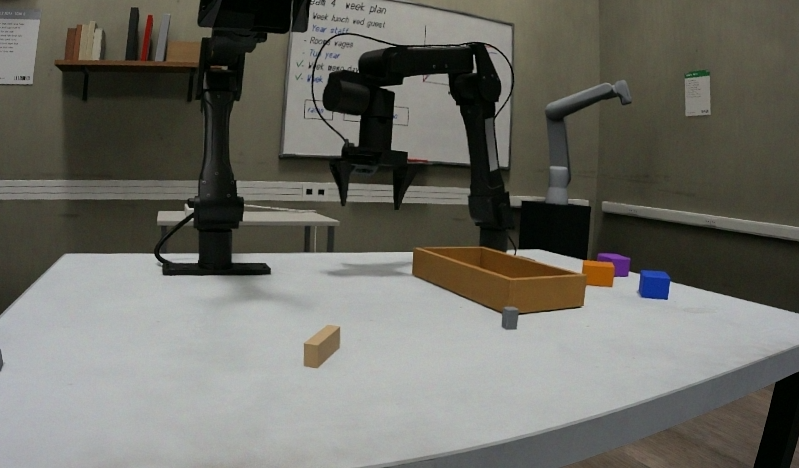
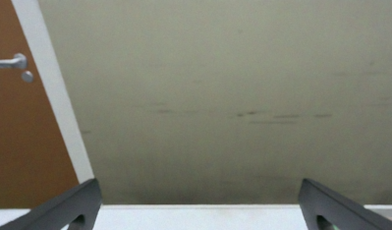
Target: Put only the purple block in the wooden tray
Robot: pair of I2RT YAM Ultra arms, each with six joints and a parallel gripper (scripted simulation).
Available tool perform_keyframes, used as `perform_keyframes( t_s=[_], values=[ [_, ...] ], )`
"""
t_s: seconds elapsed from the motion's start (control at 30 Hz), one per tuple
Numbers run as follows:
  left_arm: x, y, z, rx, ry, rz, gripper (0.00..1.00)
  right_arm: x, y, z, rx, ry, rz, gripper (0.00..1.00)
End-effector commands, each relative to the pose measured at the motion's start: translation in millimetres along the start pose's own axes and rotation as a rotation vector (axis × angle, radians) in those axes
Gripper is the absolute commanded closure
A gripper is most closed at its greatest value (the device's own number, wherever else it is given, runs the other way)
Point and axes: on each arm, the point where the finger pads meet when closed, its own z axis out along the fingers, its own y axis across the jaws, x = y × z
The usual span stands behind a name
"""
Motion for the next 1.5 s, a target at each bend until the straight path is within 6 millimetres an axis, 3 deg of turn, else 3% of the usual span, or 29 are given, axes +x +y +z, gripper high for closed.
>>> perform_keyframes(
  t_s=[0.0,0.57,0.73,0.87,1.03,1.13,1.3,1.47],
  values=[
    [0.9,2.0,-5.0,-0.018,0.006,-0.002,0.0,-7.7,-0.2,-2.2,0.001,-0.021,-0.001,0.0],
    [0.9,2.0,-5.0,-0.018,0.006,-0.002,0.0,-7.7,-0.2,-2.2,0.001,-0.021,-0.001,0.0],
    [11.4,-1.5,-6.5,-0.047,0.004,-0.16,0.0,-7.7,-0.2,-2.2,0.001,-0.021,-0.001,0.0],
    [47.0,-30.1,-11.0,-0.068,0.018,-0.448,0.0,-7.7,-0.2,-2.2,0.001,-0.021,-0.001,0.0],
    [77.9,-63.4,-15.4,-0.096,0.024,-0.756,0.0,-7.7,-0.2,-2.2,0.001,-0.021,-0.001,0.0],
    [83.1,-69.0,-16.2,-0.104,0.025,-0.826,0.0,-7.7,-0.2,-2.2,0.001,-0.021,-0.001,0.0],
    [112.1,-116.1,-20.6,-0.135,0.044,-1.164,0.0,-7.7,-0.2,-2.2,0.001,-0.021,-0.001,0.0],
    [128.8,-155.1,-23.8,-0.173,0.052,-1.472,0.0,-7.7,-0.2,-2.2,0.001,-0.021,-0.001,0.0]
  ],
)
